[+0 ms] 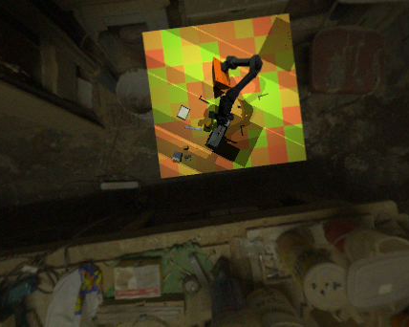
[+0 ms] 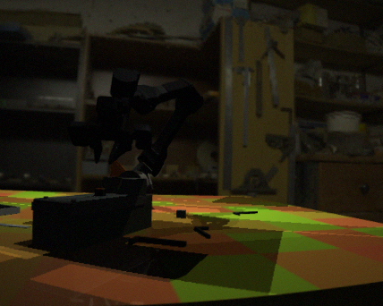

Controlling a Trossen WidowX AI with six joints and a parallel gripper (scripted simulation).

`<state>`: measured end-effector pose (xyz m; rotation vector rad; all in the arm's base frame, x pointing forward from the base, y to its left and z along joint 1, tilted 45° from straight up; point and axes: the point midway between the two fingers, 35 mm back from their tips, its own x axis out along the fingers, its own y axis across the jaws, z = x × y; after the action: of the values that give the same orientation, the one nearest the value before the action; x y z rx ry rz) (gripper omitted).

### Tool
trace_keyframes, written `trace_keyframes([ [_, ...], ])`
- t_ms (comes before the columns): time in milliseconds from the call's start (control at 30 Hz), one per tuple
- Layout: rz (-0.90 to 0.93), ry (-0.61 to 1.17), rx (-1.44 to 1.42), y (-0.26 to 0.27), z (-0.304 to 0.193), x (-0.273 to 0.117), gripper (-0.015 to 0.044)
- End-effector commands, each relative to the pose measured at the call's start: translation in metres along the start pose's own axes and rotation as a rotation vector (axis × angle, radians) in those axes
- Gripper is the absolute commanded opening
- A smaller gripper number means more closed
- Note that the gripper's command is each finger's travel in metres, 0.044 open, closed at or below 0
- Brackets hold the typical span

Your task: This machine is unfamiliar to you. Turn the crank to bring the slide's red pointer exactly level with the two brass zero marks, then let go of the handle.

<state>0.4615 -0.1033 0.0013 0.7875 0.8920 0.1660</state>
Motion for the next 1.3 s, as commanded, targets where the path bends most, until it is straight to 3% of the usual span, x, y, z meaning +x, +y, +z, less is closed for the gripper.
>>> trace_keyframes([
  [0, -0.001, -0.001, 0.000, -0.0003, 0.0001, -0.0002, 0.0210],
  [267, -0.001, -0.001, 0.000, -0.0003, 0.0001, -0.0002, 0.0420],
  [333, -0.001, -0.001, 0.000, -0.0003, 0.0001, -0.0002, 0.0440],
  [900, -0.001, -0.001, 0.000, -0.0003, 0.0001, -0.0002, 0.0000],
  [1267, 0.000, 0.000, 0.000, 0.0000, 0.0000, 0.0000, 0.0000],
])
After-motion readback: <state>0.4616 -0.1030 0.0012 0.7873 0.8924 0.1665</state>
